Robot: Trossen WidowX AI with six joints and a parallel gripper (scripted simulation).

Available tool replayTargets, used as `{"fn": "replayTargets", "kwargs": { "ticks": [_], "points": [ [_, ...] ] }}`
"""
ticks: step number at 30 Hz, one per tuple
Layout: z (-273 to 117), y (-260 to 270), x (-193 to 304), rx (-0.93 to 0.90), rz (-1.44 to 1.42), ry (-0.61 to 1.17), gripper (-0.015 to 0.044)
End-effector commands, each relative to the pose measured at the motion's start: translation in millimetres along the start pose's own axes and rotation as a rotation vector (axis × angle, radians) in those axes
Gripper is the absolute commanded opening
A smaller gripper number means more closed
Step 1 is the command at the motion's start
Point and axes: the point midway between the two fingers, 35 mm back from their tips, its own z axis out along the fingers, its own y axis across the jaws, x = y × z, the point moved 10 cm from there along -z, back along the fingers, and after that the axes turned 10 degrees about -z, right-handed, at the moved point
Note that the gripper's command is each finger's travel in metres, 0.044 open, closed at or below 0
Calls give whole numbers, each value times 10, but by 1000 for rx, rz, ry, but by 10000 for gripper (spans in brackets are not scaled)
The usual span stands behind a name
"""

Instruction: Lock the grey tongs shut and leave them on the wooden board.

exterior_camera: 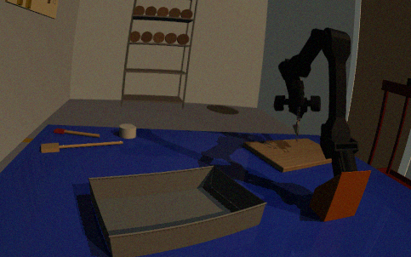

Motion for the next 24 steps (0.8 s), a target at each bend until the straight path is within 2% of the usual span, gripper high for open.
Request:
{"fn": "replayTargets", "kwargs": {
  "ticks": [1, 13, 24],
  "points": [
    [-70, 41, 33, 33, 17, -88, -150],
    [-279, 159, 266, 132, 135, -280, -150],
    [-524, 156, 565, 233, 310, -358, -150]
  ]
}}
